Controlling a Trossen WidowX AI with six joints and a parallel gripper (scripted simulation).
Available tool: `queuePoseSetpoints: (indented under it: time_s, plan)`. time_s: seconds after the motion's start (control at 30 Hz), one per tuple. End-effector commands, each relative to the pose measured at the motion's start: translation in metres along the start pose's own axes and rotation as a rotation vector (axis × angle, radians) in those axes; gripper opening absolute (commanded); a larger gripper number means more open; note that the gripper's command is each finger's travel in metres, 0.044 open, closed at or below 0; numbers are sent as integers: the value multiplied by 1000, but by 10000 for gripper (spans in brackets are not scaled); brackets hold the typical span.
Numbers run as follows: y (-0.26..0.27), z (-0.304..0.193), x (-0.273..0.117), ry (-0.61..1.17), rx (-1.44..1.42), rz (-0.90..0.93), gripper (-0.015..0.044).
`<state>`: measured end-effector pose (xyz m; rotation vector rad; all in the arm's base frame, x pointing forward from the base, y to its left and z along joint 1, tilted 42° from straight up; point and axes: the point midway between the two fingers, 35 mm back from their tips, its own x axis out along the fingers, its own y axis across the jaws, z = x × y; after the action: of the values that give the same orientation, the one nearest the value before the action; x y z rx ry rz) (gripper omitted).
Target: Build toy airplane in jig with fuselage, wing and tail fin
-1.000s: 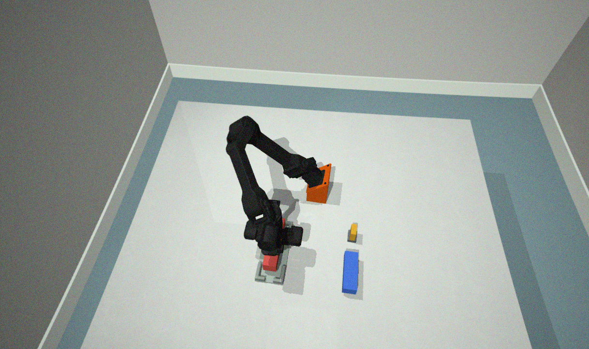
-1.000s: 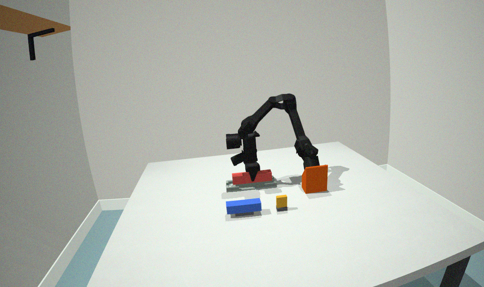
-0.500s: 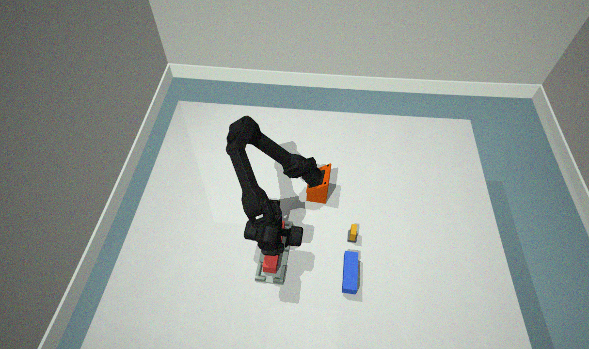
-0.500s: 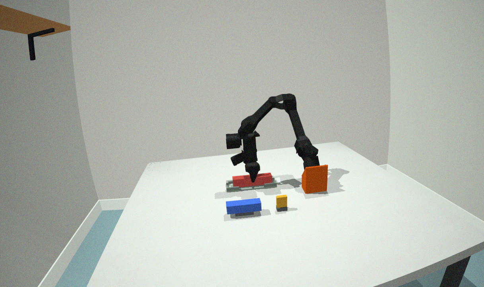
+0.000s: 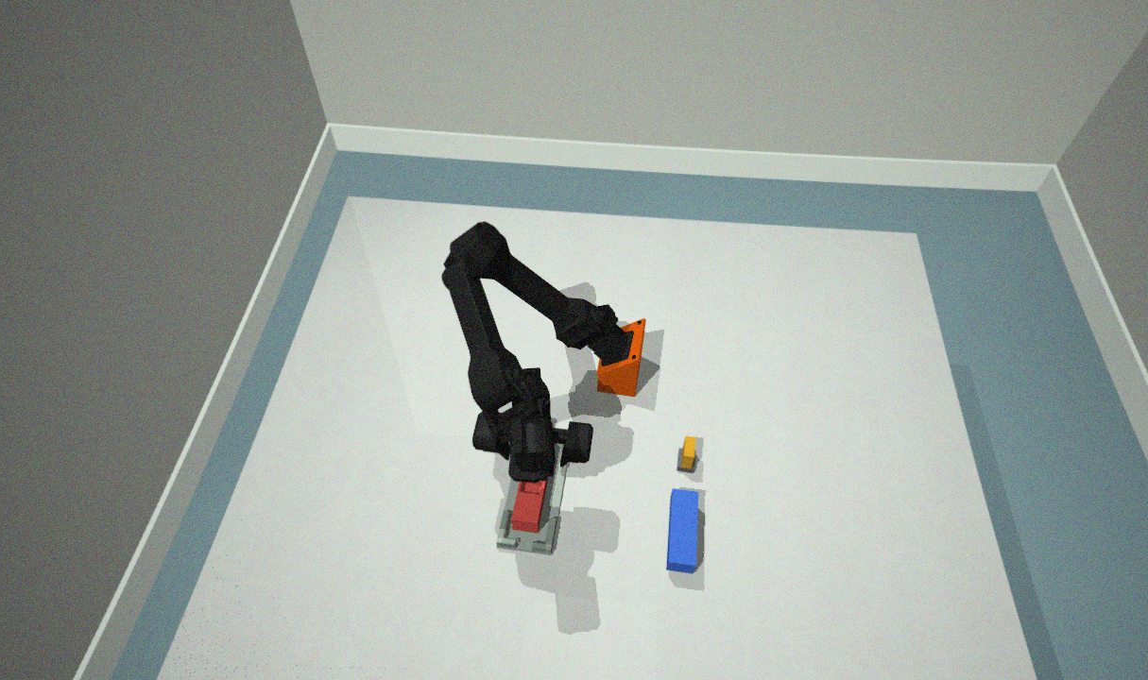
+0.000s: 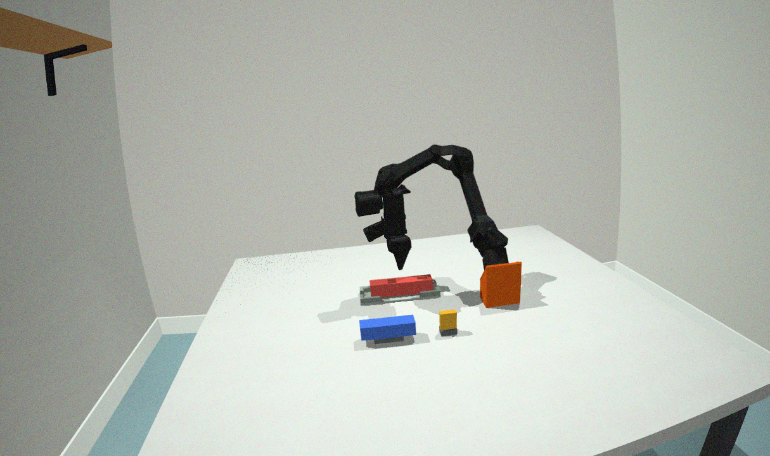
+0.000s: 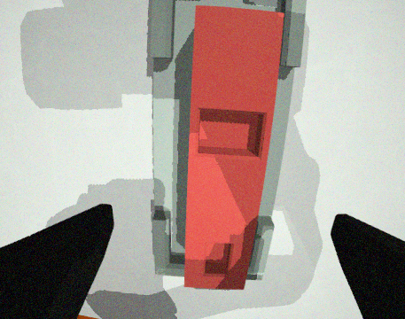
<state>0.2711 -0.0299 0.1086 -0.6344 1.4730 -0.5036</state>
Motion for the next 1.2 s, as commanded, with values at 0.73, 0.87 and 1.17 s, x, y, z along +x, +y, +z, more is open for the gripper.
queuePoseSetpoints:
  time_s: [0.73,0.87,1.17]
  plan:
    - [160,58,-38,-24,-33,13,440]
    - [222,61,-31,-19,-14,16,440]
    - [259,58,-24,-16,-2,15,440]
